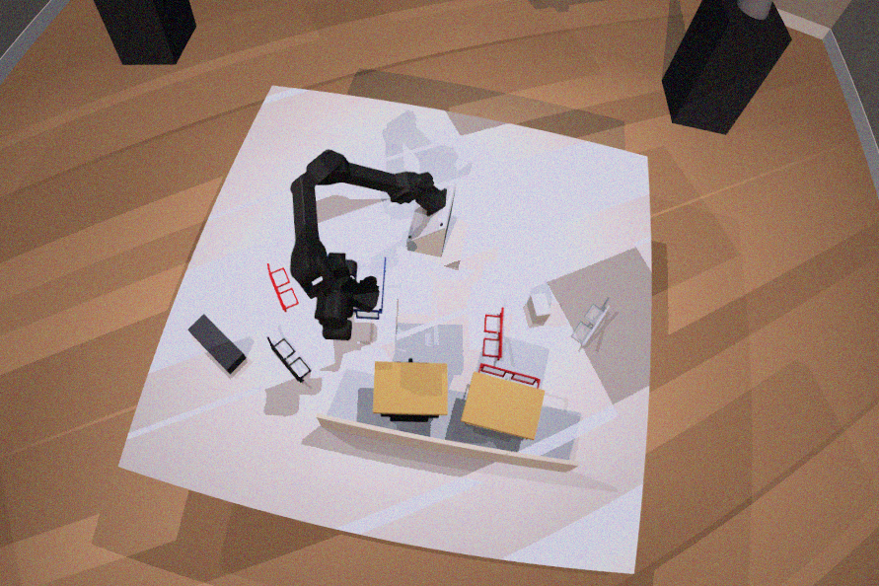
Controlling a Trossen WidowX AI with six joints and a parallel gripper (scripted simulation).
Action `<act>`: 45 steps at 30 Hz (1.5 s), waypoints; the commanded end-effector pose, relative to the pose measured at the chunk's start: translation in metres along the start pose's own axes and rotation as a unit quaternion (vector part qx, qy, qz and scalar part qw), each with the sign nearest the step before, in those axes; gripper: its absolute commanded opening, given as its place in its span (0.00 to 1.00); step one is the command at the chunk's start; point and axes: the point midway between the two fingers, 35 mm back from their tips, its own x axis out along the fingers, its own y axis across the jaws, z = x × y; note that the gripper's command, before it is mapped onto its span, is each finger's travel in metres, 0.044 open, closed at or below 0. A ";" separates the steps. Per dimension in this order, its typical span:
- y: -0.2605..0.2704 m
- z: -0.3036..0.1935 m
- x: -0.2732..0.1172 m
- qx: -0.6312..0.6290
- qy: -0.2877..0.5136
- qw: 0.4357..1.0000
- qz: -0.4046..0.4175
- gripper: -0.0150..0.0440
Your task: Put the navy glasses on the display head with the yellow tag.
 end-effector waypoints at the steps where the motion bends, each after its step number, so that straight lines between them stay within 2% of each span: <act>1: 0.002 0.013 -0.003 0.037 -0.004 0.999 -0.002 0.25; 23: 0.025 0.076 -0.006 0.323 -0.012 0.946 0.000 0.25; 45: 0.061 0.129 -0.004 0.583 -0.008 0.813 0.004 0.25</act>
